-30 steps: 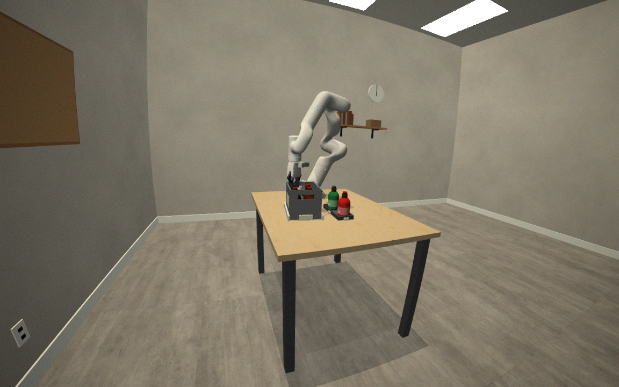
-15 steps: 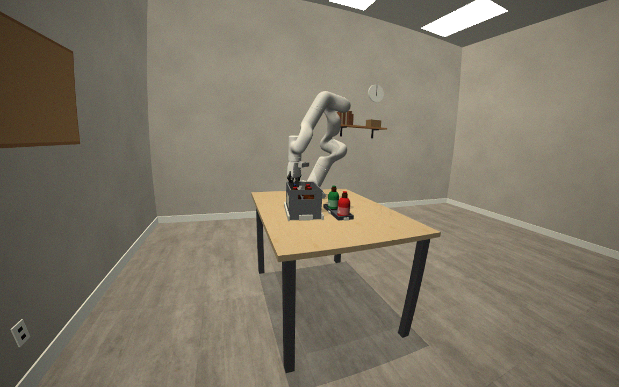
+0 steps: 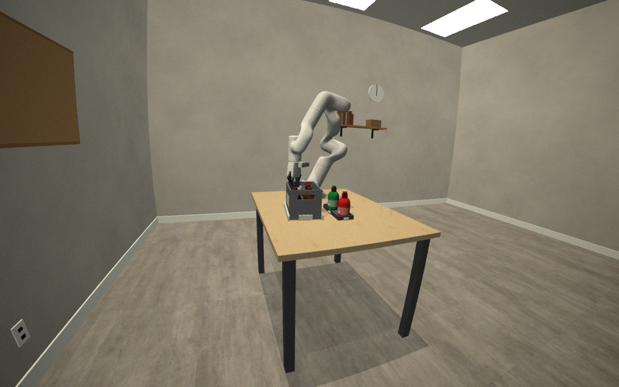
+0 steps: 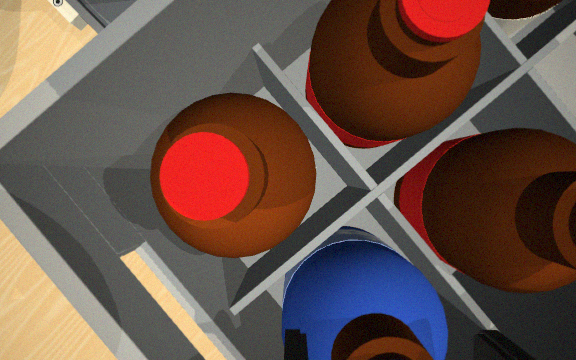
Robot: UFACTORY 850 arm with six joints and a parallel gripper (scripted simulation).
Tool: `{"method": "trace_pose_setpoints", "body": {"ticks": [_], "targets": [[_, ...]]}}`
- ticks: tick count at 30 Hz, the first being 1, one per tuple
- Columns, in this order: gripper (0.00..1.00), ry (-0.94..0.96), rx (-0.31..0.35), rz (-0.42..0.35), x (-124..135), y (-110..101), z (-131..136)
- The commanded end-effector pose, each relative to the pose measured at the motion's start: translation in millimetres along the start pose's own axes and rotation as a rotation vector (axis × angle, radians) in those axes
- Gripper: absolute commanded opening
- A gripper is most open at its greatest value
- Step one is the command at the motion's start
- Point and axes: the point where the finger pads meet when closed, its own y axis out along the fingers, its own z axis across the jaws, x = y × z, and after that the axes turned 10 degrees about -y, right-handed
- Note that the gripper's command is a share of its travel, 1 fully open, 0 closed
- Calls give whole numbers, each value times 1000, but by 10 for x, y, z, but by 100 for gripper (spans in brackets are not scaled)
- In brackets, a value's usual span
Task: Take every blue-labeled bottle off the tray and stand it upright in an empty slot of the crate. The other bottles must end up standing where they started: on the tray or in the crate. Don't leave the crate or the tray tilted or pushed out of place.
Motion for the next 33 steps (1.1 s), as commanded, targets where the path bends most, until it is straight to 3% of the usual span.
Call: {"method": "trace_pose_setpoints", "body": {"ticks": [1,23,33], "targets": [[66,0,2,0,1,-8,8],[66,0,2,0,1,-174,8],[66,0,2,0,1,-406,8]]}}
